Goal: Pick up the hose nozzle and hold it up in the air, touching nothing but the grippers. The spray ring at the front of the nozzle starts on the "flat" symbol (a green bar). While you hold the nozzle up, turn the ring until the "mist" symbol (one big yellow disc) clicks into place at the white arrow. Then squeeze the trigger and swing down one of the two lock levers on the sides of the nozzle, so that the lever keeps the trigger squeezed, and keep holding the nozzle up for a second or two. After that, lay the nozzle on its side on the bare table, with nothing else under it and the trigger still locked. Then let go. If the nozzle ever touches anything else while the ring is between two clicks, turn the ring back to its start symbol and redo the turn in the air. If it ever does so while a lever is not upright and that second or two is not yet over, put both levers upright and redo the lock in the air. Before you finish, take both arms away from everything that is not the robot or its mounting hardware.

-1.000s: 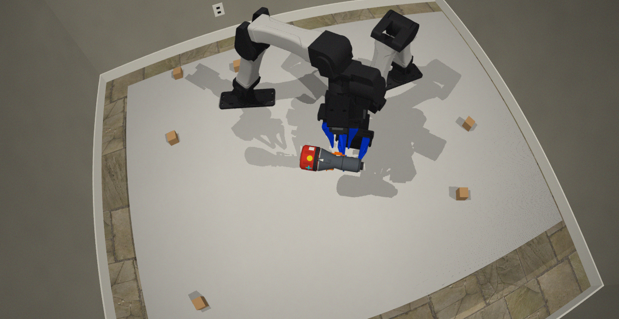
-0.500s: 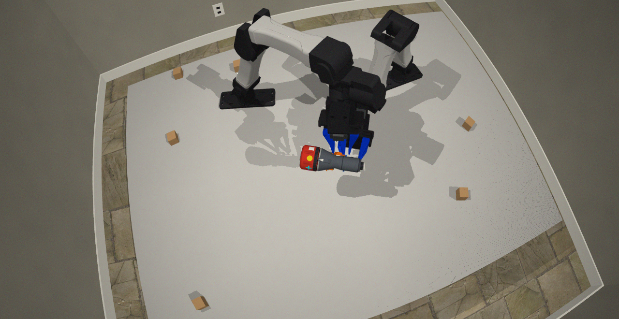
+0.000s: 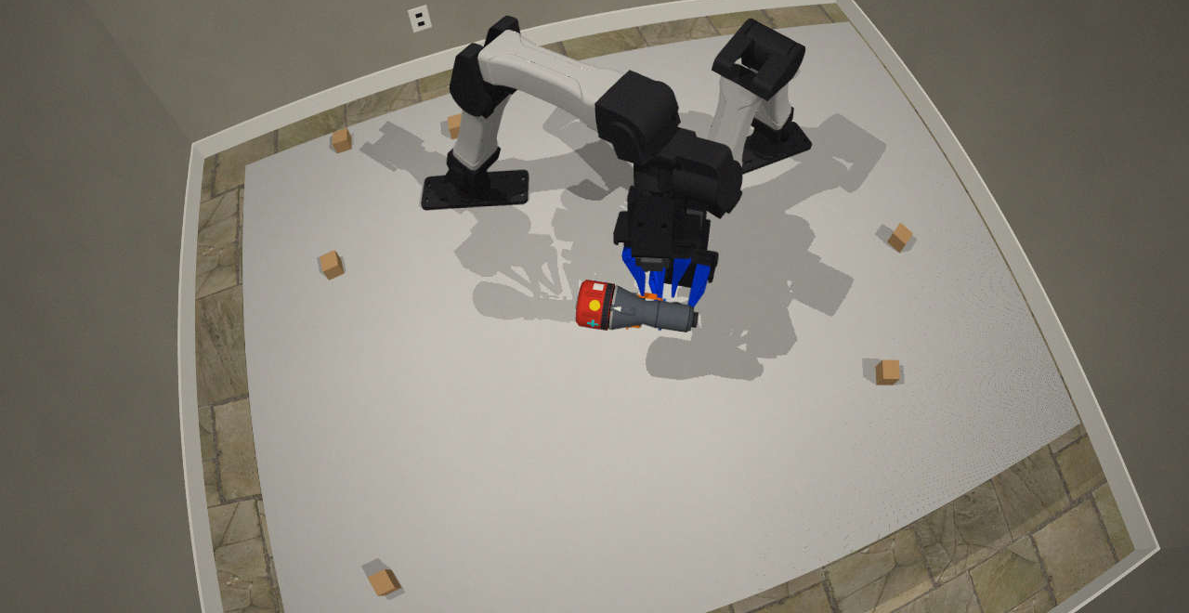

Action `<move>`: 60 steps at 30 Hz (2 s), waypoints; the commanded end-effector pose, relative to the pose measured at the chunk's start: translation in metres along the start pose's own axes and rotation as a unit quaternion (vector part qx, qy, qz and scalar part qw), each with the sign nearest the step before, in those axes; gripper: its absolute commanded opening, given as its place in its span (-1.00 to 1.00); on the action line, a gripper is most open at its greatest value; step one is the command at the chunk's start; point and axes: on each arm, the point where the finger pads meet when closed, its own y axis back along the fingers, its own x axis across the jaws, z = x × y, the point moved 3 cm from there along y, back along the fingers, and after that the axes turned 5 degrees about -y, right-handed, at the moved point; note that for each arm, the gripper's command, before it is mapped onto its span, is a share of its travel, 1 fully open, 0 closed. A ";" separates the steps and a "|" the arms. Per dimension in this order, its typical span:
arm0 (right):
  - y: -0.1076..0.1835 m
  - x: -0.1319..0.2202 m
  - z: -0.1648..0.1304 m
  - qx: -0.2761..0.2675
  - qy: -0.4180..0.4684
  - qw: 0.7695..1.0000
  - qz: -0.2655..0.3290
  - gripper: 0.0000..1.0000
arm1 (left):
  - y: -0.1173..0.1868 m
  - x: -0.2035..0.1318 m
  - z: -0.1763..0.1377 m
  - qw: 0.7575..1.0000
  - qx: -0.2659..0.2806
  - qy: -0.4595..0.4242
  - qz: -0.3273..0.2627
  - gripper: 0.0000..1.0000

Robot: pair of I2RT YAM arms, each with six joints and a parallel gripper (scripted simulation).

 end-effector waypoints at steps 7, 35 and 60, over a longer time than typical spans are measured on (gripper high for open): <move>-0.006 0.009 -0.009 0.002 -0.004 1.000 0.015 -0.26 | -0.003 0.002 0.040 0.997 -0.069 0.037 0.005 -0.28; -0.014 0.007 -0.008 0.008 -0.010 1.000 0.018 -0.26 | -0.006 0.002 0.052 0.995 -0.086 0.047 0.005 -0.28; 0.014 0.007 -0.005 0.001 -0.011 1.000 0.028 -0.26 | -0.006 0.002 0.052 0.995 -0.086 0.047 0.005 -0.28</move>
